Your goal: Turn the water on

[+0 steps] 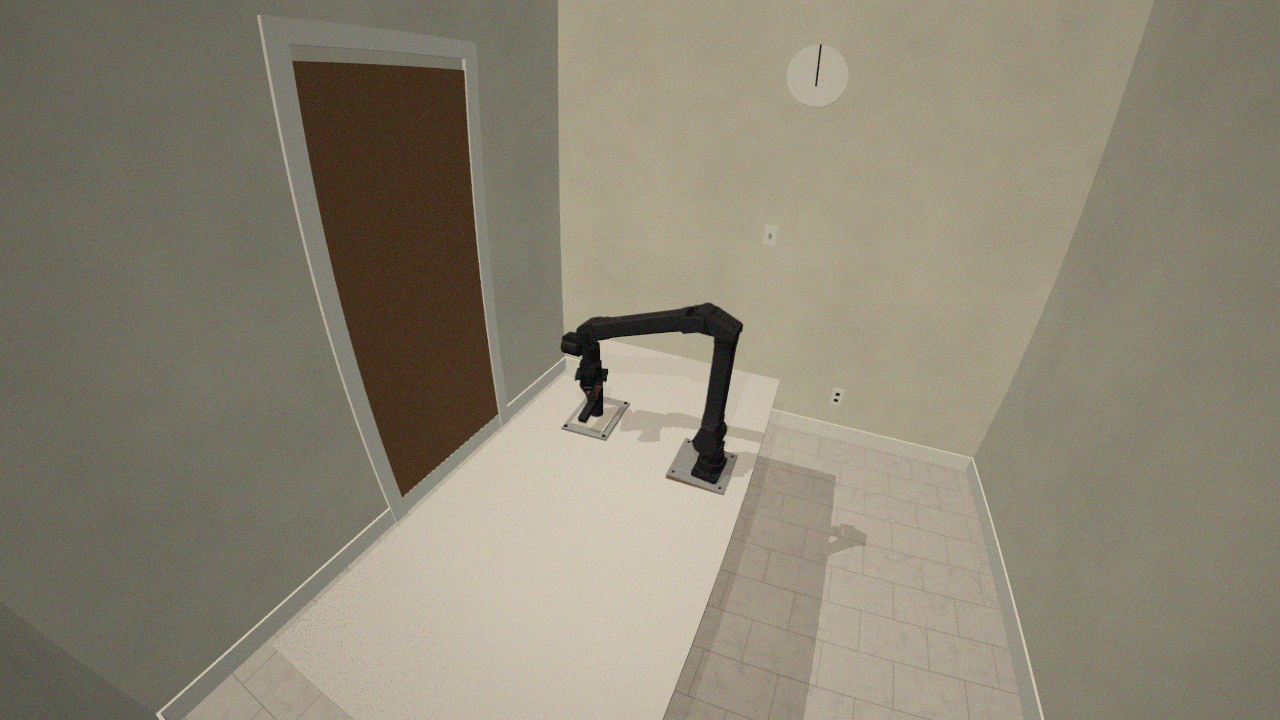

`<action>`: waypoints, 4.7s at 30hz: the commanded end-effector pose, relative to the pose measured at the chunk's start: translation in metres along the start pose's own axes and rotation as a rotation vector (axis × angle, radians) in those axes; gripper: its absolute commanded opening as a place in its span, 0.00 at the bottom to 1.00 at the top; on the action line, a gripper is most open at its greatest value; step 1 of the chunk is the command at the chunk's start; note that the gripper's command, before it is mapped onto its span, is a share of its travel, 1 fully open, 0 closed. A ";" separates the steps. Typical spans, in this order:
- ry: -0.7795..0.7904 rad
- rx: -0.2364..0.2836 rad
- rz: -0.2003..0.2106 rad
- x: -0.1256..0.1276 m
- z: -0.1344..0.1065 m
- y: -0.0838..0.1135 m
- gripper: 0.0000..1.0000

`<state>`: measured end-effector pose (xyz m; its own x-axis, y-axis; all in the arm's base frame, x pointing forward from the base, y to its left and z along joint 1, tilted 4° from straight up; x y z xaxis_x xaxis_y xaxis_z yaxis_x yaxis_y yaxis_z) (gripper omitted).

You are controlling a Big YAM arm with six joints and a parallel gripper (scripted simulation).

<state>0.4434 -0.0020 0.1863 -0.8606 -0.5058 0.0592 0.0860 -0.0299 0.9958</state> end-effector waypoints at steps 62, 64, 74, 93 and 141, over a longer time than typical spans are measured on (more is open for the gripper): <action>-0.008 0.029 -0.050 -0.009 -0.014 0.019 0.00; -0.007 0.029 -0.051 -0.009 -0.014 0.023 0.00; -0.003 0.036 -0.059 -0.006 -0.017 0.047 0.00; -0.002 0.042 -0.062 -0.003 -0.024 0.068 0.00; -0.002 0.044 -0.061 0.000 -0.037 0.086 0.00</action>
<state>0.4495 -0.0113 0.2094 -0.8504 -0.5204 0.0776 0.1200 -0.0484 0.9916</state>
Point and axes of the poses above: the point where the finger pads meet when closed, its own y axis back along the fingers, its own x axis across the jaws, z = x × y, the point moved 8 cm from there along y, back along the fingers, and after that the axes turned 6 degrees about y, right-handed, at the moved point
